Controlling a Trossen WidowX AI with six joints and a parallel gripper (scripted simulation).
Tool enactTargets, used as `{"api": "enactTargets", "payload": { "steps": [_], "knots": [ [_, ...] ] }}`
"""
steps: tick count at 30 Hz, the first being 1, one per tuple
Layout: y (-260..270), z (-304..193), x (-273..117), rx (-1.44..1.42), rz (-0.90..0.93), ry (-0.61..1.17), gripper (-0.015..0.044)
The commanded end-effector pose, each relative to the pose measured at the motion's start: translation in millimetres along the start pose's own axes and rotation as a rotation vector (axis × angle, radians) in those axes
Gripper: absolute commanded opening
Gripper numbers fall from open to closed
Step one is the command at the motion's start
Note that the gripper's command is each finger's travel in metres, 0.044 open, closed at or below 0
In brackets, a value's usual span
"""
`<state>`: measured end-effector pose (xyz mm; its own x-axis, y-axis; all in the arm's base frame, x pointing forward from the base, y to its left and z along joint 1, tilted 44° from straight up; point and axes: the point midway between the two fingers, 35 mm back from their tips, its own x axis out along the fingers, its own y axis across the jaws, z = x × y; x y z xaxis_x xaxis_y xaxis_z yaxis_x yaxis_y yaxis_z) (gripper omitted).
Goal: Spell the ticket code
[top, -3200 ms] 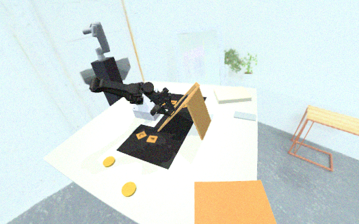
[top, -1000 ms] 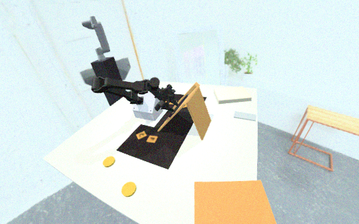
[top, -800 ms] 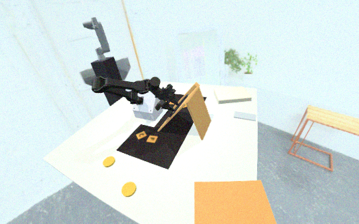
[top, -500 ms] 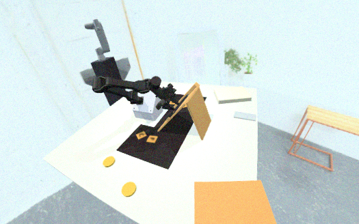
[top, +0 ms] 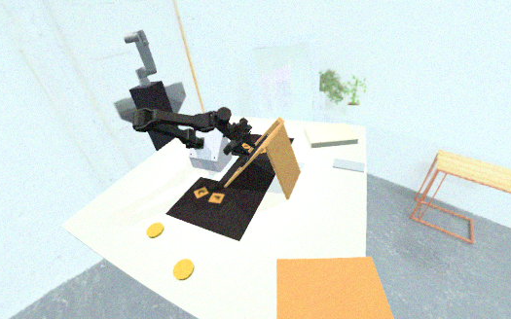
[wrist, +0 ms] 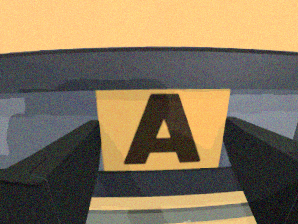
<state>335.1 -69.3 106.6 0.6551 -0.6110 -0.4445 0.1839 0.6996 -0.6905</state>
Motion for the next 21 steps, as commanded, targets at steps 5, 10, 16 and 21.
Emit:
{"api": "enactTargets", "payload": {
  "steps": [5, 10, 16, 21],
  "knots": [
    [5.1, -0.5, 0.2, 0.004, -0.005, 0.002, 0.0000],
    [8.6, -0.5, 0.3, 0.004, -0.005, 0.002, 0.0000],
    [12.7, -0.5, 0.3, 0.004, -0.005, 0.002, 0.0000],
    [16.0, -0.4, 0.3, 0.004, -0.004, 0.002, 0.0000]
  ]
}}
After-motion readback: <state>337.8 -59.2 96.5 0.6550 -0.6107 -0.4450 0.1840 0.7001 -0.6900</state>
